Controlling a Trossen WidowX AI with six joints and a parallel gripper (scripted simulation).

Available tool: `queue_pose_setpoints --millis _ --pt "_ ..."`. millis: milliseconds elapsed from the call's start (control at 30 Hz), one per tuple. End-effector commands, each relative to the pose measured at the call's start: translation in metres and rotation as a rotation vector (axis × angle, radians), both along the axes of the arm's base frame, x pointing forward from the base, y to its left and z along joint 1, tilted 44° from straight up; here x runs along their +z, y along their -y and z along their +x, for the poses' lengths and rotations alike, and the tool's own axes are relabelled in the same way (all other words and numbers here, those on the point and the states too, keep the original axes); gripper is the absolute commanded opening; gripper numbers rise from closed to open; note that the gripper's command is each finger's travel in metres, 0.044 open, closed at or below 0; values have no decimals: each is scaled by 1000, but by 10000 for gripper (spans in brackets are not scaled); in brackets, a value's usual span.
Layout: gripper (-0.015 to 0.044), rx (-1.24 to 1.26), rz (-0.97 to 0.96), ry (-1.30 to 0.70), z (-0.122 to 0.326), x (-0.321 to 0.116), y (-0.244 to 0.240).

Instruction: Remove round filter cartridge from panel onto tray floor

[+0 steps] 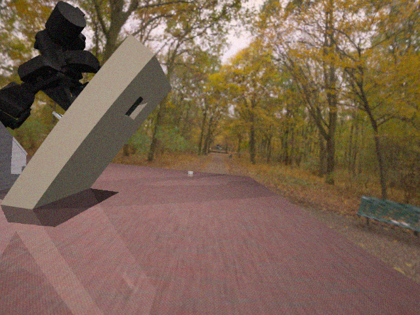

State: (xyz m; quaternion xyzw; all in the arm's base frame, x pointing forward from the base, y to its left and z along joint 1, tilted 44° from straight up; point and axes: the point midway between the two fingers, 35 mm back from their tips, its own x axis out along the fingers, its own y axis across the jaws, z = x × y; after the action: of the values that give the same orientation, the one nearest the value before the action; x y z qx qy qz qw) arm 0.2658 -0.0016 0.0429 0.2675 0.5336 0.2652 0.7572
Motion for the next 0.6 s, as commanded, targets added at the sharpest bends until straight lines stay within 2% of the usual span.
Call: queue_pose_setpoints --millis 0,200,567 --pt "0 0 -8 16 13 9 7" --pt "0 0 -9 15 16 14 12" --pt "0 -1 -15 10 2 54 57"
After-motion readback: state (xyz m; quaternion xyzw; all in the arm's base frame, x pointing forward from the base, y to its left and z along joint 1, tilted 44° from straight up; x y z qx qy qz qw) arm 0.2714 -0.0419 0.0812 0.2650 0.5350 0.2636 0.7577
